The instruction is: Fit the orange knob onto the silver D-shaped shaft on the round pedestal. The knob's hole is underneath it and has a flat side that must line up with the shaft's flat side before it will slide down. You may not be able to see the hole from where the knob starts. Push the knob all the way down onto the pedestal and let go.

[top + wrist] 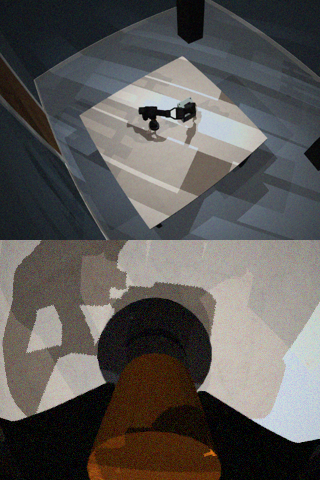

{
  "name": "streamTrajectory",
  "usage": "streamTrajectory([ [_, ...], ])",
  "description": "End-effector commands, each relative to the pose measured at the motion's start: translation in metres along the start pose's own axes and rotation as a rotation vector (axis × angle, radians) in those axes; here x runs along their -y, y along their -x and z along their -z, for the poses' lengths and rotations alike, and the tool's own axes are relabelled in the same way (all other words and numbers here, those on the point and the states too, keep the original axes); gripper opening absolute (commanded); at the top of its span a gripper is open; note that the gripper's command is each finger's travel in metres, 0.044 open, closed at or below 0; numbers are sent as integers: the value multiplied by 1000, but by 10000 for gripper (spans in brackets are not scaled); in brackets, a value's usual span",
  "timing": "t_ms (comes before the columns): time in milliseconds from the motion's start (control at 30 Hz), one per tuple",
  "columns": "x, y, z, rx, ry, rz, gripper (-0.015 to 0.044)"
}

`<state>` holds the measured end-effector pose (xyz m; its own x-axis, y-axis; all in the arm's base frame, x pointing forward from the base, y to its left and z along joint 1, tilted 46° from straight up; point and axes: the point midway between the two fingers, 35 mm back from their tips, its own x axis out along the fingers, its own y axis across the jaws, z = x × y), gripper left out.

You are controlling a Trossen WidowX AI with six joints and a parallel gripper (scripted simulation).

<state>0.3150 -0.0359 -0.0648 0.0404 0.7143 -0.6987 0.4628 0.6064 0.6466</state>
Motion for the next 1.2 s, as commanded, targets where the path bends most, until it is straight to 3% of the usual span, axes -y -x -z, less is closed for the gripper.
streamTrajectory([
  [0,-1,1,-3,3,4,3,0],
  [1167,0,3,2,2,4,3,0],
])
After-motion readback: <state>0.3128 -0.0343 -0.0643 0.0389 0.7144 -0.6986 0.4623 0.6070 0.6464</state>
